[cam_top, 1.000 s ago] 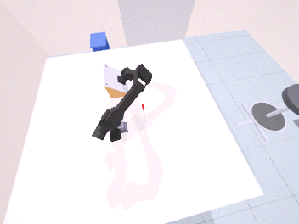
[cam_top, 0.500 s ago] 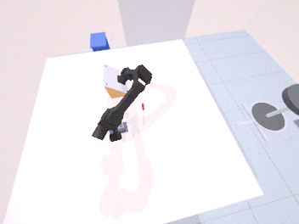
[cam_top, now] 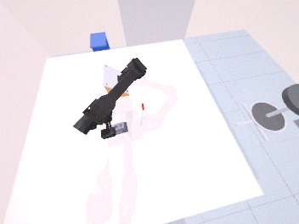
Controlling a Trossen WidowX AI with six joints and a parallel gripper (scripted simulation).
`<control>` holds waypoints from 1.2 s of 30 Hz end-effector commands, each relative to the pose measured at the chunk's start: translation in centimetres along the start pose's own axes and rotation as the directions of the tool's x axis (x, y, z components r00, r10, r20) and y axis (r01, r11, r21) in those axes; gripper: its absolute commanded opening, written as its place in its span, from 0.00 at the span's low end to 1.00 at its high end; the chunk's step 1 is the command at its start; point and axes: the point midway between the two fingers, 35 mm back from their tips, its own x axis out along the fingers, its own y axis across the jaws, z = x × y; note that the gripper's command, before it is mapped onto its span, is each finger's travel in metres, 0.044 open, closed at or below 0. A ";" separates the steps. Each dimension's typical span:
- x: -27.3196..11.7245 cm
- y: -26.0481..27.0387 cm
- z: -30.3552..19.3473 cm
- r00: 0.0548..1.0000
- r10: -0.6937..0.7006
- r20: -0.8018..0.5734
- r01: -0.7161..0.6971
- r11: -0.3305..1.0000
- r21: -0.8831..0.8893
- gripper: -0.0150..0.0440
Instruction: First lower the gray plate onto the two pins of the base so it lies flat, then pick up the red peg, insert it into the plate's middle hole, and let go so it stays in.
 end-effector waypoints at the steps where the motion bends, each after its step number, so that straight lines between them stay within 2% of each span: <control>1: -0.4 -0.1 -0.2 1.000 -0.022 -0.008 0.022 1.000 -0.004 1.00; 6: -0.6 -0.2 -1.1 1.000 -0.022 -0.008 0.022 1.000 -0.017 1.00; 14: -1.9 -3.6 -11.3 1.000 -0.023 -0.011 0.021 0.984 -0.177 1.00; 22: -1.1 -9.2 -19.4 0.999 -0.028 -0.018 0.019 0.927 -0.375 1.00; 27: -0.8 -9.7 -19.9 0.999 -0.028 -0.019 0.019 0.921 -0.390 1.00; 31: 2.3 -9.8 -20.0 0.999 -0.027 -0.019 0.017 0.920 -0.391 1.00; 36: 3.5 -9.9 -20.0 0.999 -0.027 -0.020 0.017 0.920 -0.391 1.00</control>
